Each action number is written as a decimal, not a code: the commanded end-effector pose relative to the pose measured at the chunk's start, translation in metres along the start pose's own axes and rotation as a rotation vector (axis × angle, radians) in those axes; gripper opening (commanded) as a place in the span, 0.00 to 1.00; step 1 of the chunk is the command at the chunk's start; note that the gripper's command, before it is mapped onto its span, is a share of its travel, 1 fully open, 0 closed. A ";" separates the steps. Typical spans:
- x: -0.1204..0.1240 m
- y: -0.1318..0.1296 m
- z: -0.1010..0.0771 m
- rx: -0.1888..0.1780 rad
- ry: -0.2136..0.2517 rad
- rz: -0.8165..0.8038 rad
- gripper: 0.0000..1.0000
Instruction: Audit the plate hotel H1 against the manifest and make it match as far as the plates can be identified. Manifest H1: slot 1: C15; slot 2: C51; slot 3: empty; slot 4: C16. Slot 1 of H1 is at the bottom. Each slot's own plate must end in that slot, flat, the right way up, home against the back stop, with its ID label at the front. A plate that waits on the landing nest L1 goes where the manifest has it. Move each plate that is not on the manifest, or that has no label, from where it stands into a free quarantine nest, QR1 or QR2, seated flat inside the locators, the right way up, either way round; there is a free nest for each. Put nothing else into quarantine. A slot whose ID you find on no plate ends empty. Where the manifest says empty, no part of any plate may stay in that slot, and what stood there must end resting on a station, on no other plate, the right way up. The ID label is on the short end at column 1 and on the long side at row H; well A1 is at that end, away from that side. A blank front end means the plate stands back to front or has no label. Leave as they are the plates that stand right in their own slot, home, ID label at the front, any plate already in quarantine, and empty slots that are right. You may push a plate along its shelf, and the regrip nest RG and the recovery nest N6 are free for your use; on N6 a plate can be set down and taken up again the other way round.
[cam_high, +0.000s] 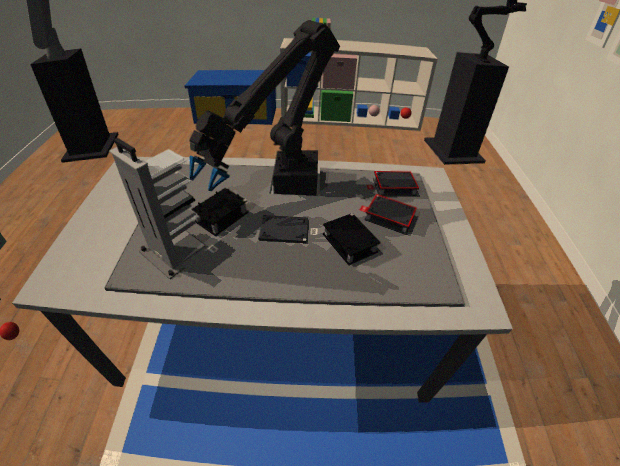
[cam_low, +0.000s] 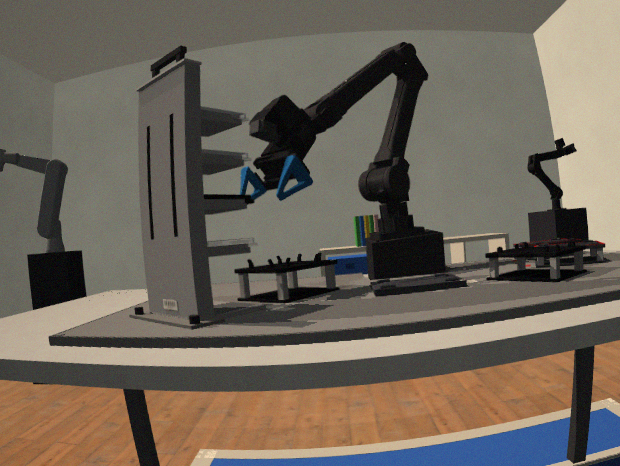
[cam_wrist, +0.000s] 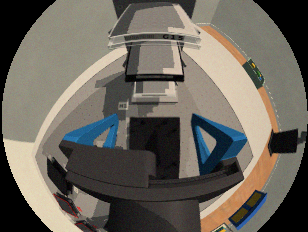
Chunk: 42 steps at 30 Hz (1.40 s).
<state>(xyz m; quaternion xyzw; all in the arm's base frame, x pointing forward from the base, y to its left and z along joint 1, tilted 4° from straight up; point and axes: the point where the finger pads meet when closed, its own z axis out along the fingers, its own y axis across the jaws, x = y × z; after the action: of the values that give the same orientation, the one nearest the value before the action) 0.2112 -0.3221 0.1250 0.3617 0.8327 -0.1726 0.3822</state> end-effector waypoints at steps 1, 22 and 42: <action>-0.026 -0.003 -0.002 0.007 -0.046 -0.008 1.00; 0.009 -0.004 -0.019 0.007 -0.015 -0.006 1.00; 0.031 -0.004 0.004 0.008 -0.020 -0.006 1.00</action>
<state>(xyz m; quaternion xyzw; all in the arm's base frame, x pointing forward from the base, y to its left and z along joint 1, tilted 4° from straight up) 0.1965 -0.3059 0.0978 0.3619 0.8324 -0.1724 0.3827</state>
